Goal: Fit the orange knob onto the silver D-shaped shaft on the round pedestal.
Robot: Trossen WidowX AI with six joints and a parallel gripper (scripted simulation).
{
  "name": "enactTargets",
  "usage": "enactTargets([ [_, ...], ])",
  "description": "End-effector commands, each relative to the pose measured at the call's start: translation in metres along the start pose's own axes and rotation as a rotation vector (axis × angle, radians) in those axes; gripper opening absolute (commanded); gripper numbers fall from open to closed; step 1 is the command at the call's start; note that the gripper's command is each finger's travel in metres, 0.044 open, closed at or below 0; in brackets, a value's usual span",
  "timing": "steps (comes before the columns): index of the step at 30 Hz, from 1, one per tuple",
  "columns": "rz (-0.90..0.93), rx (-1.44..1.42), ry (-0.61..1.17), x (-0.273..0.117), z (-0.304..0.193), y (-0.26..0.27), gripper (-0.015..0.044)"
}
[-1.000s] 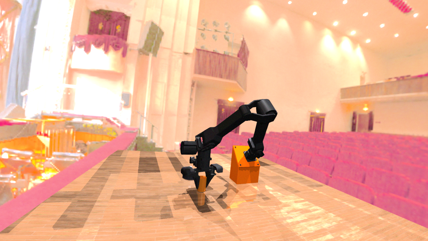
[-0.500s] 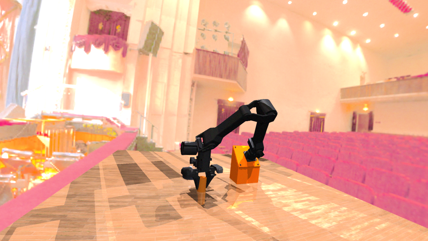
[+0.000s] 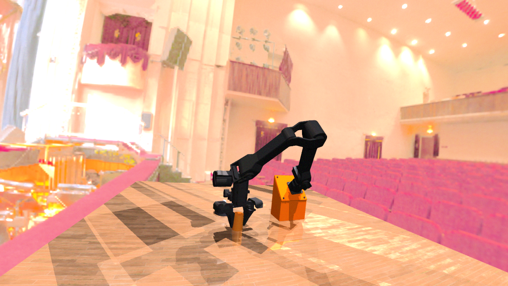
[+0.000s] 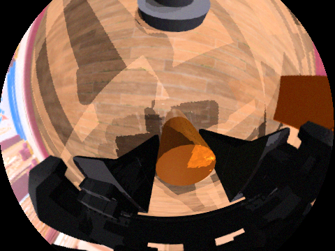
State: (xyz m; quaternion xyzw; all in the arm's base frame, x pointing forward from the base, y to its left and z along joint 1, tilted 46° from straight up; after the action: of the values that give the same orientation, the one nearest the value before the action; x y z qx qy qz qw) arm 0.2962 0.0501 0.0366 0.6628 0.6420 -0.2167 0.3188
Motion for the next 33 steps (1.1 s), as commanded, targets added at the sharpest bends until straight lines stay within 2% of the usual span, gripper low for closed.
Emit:
enactTargets([
  [1,0.001,-0.002,-0.002,-0.01,0.001,0.001,0.0292],
  [5,0.003,0.001,-0.001,-0.07,0.002,0.001,0.0398],
  [7,0.004,0.002,0.001,-0.081,0.001,0.0,0.044],
  [14,0.004,0.002,0.001,-0.08,0.002,0.0,0.044],
  [33,0.004,0.002,-0.001,-0.044,0.003,0.001,0.044],
])
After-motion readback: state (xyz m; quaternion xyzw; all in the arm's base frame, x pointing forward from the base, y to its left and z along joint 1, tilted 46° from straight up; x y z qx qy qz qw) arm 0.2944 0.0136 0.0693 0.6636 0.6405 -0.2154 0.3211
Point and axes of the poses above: the point midway between the two fingers, 35 mm back from their tips, its own x axis out along the fingers, its own y axis across the jaws, z = x × y, the point moved 6 cm from there along -x, back along the fingers, and after that the axes turned 3 degrees about x, right-handed, at the moved point
